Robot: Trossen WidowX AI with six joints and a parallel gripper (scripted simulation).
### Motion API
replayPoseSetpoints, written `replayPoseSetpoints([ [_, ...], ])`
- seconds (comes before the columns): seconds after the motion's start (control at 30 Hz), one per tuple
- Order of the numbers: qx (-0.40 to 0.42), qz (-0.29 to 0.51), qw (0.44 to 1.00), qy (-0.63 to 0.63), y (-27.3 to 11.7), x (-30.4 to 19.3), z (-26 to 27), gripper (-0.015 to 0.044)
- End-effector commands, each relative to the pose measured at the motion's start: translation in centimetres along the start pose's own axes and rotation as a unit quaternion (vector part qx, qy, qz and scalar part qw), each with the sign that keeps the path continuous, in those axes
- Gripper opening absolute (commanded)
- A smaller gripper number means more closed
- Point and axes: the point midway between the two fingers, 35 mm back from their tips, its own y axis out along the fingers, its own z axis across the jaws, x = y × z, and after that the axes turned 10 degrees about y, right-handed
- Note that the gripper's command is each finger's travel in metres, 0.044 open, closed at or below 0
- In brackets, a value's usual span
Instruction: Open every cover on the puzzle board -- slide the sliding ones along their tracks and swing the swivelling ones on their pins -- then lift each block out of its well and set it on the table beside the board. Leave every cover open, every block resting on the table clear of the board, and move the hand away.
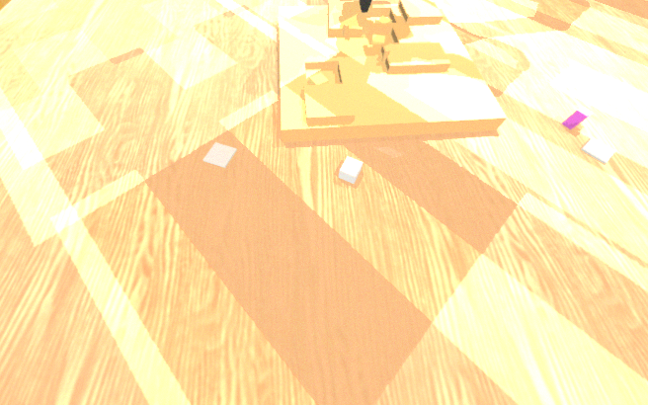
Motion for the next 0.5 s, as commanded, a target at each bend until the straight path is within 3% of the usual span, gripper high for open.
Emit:
replayPoseSetpoints([
  [0.0, 0.003, 0.002, 1.0, 0.0, 0.1, -0.6, 0.4, 0.0],
  [0.47, 0.002, 0.004, 1.0, 0.0, -1.2, -1.0, 0.3, 0.0],
])
